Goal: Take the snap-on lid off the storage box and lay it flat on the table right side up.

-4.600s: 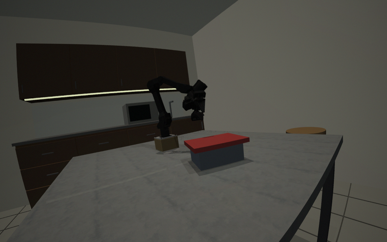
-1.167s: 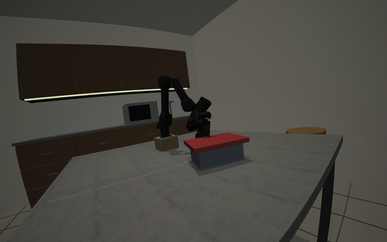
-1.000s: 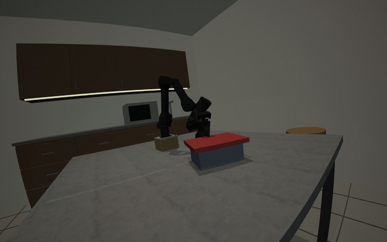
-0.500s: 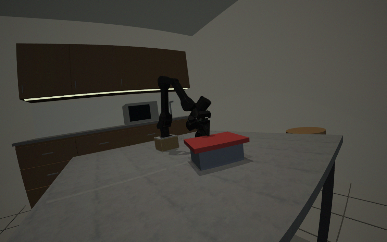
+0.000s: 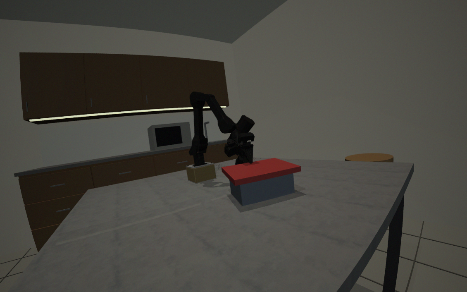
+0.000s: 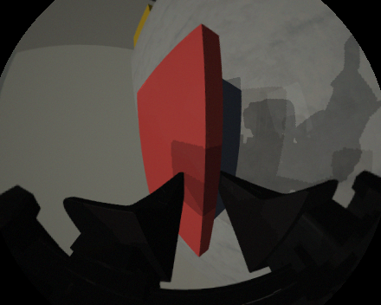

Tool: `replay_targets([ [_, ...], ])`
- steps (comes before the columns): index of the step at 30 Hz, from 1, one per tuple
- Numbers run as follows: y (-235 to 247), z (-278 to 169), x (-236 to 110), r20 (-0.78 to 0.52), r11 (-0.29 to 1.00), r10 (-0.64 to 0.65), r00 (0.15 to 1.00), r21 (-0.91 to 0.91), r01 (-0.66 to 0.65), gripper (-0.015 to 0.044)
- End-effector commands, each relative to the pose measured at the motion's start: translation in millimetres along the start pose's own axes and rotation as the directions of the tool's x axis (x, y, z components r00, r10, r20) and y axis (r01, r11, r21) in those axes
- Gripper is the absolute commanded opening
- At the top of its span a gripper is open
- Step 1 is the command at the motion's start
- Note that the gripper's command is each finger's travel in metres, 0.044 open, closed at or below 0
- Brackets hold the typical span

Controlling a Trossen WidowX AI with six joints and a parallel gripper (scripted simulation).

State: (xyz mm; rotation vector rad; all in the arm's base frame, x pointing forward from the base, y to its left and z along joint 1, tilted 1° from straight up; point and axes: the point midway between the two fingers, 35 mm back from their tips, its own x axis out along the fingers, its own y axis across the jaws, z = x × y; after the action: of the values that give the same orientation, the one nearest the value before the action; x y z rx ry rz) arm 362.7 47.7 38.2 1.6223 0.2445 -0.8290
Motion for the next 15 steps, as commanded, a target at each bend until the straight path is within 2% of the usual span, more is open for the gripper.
replay_targets([
  [1,1.3,0.0,-1.1,0.001,1.000,0.002,1.000,0.002,-0.002,0.0000],
  [15,3.5,-0.2,-2.9,0.001,1.000,0.002,1.000,0.002,-0.002,0.0000],
])
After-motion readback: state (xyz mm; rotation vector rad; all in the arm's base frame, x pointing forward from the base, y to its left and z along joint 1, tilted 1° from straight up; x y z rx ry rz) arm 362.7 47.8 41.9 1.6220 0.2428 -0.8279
